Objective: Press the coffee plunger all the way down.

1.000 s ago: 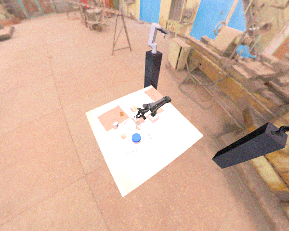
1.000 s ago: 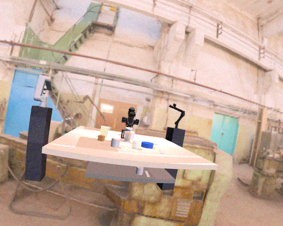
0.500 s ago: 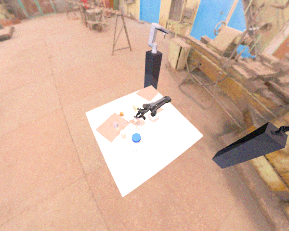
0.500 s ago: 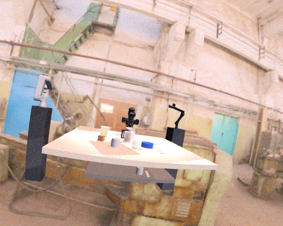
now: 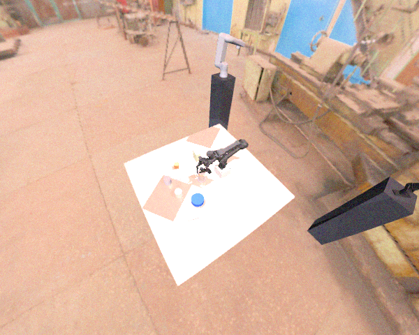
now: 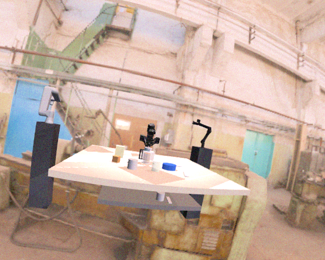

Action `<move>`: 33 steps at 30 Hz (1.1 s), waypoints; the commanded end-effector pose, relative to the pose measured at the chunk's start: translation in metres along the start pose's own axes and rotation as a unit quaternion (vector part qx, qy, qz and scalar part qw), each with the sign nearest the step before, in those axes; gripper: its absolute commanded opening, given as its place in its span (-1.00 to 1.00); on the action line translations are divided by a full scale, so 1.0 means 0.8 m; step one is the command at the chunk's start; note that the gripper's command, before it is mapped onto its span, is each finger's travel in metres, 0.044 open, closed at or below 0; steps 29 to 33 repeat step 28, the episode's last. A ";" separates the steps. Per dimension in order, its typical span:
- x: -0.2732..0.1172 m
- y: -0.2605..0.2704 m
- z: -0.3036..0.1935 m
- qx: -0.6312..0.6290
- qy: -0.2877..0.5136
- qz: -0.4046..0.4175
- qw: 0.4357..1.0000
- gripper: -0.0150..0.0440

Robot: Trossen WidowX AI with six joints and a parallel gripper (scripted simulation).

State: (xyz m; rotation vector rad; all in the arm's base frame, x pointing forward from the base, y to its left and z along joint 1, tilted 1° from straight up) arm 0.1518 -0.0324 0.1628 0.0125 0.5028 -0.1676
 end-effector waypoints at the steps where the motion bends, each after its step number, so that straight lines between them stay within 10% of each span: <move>1: 0.000 0.000 0.000 0.000 0.000 0.000 1.000 0.91; 33: -0.084 -0.004 0.064 0.002 0.012 0.001 1.000 1.00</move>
Point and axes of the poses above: the point midway between the two fingers, 35 mm back from their tips, its own x axis out along the fingers, its own y axis across the jaws, z = x × y, the point moved 10 cm from there along -x, back along the fingers, and after that the axes turned 3 degrees about -x, right-handed, at the moved point
